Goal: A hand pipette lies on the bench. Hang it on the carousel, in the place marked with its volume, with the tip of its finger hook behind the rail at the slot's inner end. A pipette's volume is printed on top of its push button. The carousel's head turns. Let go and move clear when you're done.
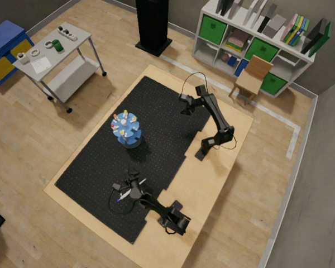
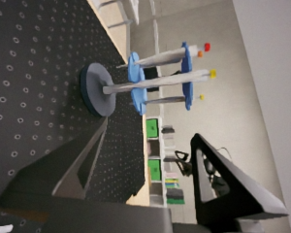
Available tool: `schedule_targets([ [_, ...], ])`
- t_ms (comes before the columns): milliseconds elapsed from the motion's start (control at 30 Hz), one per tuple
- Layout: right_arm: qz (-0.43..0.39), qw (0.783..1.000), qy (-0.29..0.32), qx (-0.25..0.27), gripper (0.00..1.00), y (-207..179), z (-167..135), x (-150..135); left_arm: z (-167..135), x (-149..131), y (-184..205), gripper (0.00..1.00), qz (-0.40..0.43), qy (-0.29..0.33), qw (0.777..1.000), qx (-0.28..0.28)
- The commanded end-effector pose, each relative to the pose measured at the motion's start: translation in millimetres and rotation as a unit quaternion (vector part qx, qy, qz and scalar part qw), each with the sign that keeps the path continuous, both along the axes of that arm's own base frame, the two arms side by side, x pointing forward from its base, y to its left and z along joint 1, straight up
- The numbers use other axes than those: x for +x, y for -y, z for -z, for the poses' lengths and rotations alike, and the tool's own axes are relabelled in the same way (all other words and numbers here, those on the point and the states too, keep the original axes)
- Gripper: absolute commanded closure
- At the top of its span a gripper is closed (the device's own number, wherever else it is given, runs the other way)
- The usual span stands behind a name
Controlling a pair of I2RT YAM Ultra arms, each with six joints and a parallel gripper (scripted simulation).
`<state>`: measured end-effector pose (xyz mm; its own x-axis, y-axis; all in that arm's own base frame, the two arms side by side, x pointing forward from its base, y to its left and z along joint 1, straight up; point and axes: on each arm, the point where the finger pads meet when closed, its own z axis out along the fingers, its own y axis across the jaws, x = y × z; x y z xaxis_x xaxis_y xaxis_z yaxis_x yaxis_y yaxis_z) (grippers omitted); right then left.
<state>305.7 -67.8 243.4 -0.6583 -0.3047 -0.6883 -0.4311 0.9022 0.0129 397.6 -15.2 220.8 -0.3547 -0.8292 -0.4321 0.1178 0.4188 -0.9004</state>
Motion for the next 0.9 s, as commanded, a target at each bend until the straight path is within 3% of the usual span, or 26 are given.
schedule_targets([
  [0, -0.002, 1.000, 0.019, -0.003, 0.00, 1.9, -9.5, 3.4, 13.0, -17.4, -8.5, 0.00, 0.044, -0.076, 0.991, 0.105],
  [100, -0.002, 1.000, 0.019, -0.003, 0.00, 1.9, -9.5, 3.4, 7.0, -29.2, -26.2, 0.00, 0.046, -0.076, 0.985, 0.148],
  [167, -0.002, 1.000, 0.019, -0.003, 0.00, 1.9, -9.5, 3.4, 7.0, -29.2, -26.2, 0.00, 0.046, -0.076, 0.985, 0.148],
  [200, -0.002, 1.000, 0.019, -0.003, 0.00, 1.9, -9.5, 3.4, 16.8, -30.0, -33.2, 0.00, 0.051, -0.093, 0.980, 0.167],
  [667, -0.002, 1.000, 0.019, -0.003, 0.00, 1.9, -9.5, 3.4, -11.1, -82.2, -112.9, 0.00, 0.052, -0.105, 0.923, 0.367],
  [733, -0.002, 1.000, 0.019, -0.003, 0.00, 1.9, -9.5, 3.4, -11.1, -82.2, -112.9, 0.00, 0.052, -0.105, 0.923, 0.367],
  [867, -0.002, 1.000, 0.019, -0.003, 0.00, 1.9, -9.5, 3.4, -19.4, -99.2, -141.3, 0.00, 0.064, -0.121, 0.886, 0.443],
])
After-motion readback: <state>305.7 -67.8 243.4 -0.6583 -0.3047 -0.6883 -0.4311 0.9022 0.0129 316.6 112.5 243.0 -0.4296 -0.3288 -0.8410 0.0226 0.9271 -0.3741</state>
